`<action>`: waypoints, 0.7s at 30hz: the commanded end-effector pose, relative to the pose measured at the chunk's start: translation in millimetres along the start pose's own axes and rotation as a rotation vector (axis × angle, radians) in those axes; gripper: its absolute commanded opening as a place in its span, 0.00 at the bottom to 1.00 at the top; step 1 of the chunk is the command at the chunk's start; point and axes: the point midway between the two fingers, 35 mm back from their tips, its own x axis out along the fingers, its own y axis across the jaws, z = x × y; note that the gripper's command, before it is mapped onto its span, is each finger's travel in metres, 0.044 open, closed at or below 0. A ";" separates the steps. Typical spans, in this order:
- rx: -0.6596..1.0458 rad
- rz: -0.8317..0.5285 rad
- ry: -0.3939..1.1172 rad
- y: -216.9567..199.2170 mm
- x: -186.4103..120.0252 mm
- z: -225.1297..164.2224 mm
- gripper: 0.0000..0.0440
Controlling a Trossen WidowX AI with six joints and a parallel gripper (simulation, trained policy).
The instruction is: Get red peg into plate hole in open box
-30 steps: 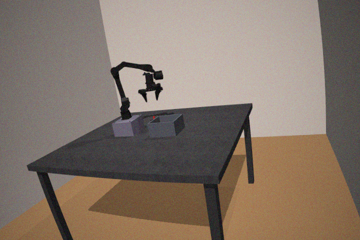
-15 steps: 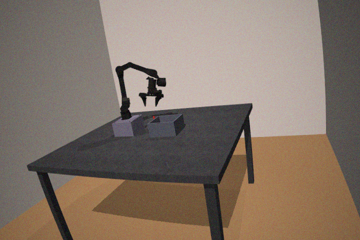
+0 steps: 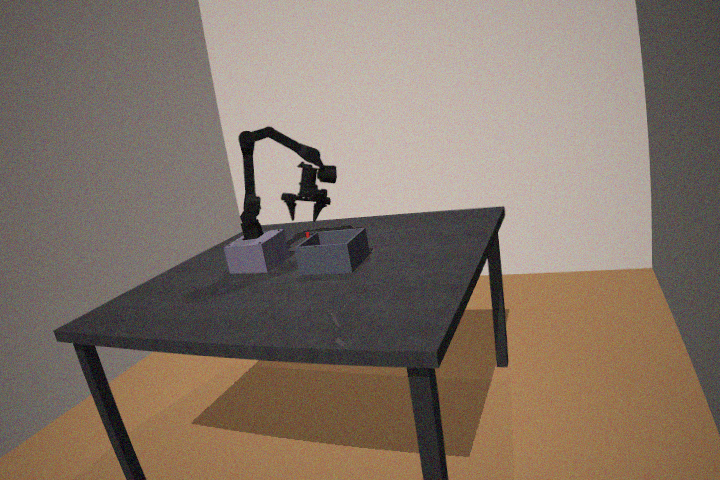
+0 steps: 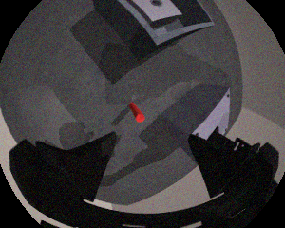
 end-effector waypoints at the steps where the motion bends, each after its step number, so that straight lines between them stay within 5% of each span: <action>1: 0.006 -0.010 -0.005 2.8 8.2 0.7 1.00; 21: 0.025 0.000 -0.043 20.7 63.7 4.6 0.96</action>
